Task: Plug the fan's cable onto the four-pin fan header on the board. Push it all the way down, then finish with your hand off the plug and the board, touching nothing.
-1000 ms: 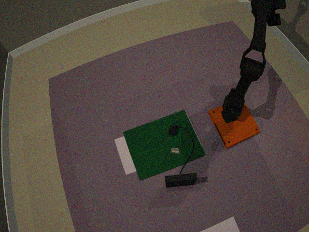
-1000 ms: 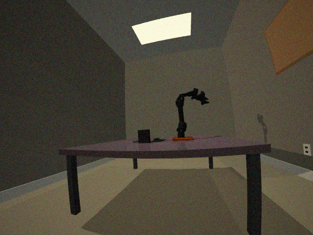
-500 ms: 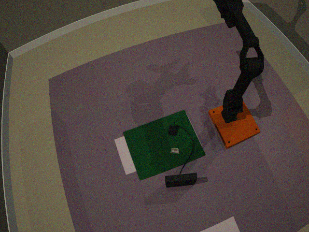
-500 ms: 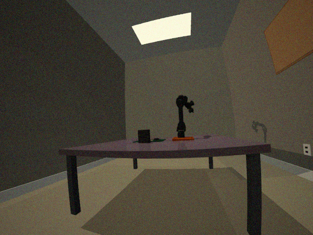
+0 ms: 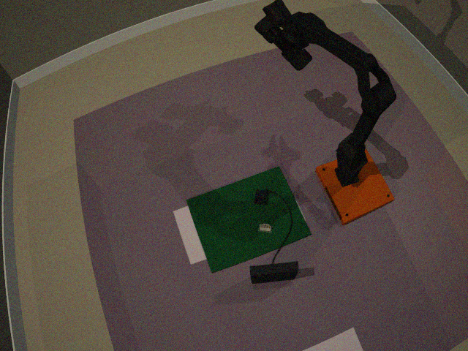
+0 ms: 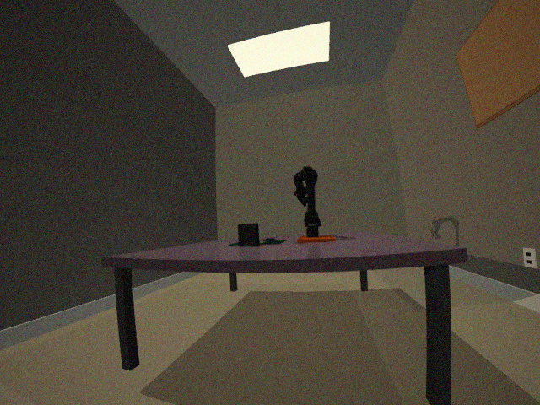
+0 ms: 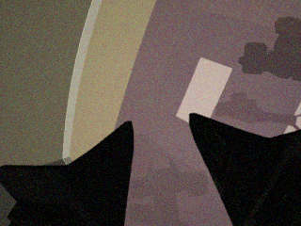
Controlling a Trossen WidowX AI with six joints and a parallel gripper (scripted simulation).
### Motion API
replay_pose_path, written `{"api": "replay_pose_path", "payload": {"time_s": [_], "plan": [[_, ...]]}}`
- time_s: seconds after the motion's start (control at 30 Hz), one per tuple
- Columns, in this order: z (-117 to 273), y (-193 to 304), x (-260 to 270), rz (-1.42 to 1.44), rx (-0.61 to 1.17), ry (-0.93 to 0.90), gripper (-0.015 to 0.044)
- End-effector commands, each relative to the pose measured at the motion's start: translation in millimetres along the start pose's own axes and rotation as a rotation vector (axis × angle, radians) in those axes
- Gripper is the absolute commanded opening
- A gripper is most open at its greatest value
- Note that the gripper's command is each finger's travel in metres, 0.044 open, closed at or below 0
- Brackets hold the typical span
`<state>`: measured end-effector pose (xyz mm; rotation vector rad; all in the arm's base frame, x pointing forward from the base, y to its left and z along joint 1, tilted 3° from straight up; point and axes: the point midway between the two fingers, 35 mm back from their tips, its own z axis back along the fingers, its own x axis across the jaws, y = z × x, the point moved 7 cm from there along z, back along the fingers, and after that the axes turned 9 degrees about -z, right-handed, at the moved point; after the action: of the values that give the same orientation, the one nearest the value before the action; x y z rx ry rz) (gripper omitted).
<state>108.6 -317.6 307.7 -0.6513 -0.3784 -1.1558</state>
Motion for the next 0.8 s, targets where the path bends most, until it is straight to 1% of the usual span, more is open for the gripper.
{"api": "replay_pose_path", "payload": {"time_s": [0.0,0.2,0.4,0.6,0.7,0.77], "plan": [[-3,53,-13,0.06,0.122,0.06,0.021],[11,136,-48,0.171,0.295,0.167,0.021],[38,204,-103,0.302,0.418,0.303,0.021],[73,253,-176,0.46,0.477,0.46,0.021],[90,267,-214,0.542,0.477,0.534,0.021],[94,269,-224,0.561,0.474,0.551,0.021]]}}
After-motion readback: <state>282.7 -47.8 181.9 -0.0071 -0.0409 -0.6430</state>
